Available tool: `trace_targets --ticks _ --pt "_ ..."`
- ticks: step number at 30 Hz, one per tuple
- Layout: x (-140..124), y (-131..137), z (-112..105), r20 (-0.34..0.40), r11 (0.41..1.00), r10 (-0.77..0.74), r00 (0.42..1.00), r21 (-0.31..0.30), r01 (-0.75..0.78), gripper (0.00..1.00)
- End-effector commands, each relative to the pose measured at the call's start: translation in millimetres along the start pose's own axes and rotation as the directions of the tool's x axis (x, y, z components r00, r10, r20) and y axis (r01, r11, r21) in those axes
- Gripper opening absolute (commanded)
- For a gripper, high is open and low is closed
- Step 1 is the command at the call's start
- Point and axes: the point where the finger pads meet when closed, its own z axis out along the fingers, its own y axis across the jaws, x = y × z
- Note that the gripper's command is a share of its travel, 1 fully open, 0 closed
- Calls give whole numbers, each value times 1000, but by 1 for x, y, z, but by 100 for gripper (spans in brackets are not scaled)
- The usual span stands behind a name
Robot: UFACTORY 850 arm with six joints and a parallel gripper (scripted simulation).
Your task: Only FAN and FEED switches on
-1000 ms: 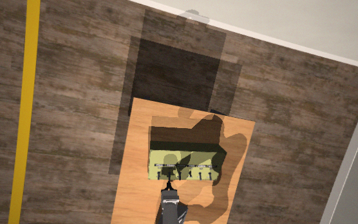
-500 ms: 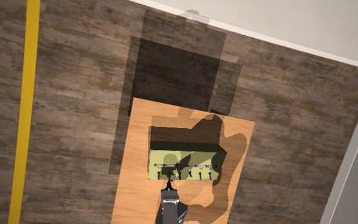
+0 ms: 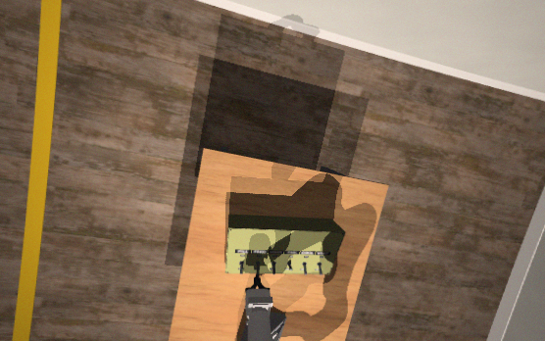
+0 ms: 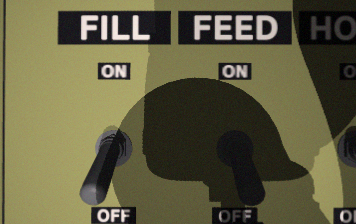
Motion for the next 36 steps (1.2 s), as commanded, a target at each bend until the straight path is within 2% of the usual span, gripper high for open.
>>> trace_targets --ticks 1,36 --pt "3 0 0 -1 1000 1 1000 1 -1 0" --pt "28 0 0 -1 1000 1 1000 1 -1 0"
